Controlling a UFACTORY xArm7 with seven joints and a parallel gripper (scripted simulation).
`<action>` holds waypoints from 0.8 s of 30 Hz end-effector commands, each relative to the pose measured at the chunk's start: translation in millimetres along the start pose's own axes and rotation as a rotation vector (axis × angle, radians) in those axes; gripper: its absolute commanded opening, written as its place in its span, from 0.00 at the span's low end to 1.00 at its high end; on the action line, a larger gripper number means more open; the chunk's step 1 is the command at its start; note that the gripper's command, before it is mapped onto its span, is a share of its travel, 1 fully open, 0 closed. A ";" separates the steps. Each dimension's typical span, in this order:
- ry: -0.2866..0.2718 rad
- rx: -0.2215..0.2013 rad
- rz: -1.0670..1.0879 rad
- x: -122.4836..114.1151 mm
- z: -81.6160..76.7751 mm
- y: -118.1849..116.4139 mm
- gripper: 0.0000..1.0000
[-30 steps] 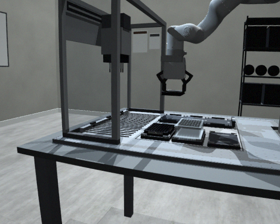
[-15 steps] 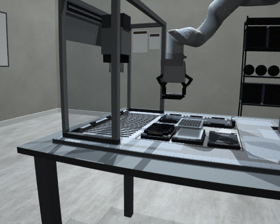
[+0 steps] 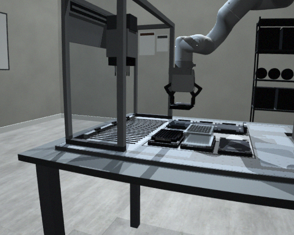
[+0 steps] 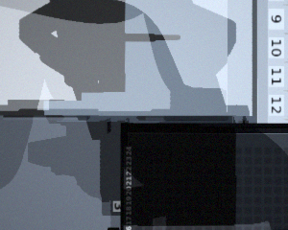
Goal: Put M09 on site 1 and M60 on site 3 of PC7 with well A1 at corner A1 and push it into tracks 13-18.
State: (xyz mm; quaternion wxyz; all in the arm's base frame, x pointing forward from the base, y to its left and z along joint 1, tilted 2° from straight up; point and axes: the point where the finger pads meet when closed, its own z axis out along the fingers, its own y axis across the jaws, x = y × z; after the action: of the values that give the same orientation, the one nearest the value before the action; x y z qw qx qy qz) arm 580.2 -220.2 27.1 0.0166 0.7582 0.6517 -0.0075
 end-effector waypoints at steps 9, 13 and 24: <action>-0.001 -0.005 0.000 -0.4 17.7 2.0 0.00; -0.001 -0.005 0.000 -0.4 24.3 2.1 0.00; -0.001 -0.005 0.000 -0.4 39.4 2.1 0.00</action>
State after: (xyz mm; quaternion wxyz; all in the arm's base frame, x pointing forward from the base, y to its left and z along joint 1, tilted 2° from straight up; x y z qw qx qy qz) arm 580.9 -221.5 -6.6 0.0170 0.7582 0.6517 -0.0073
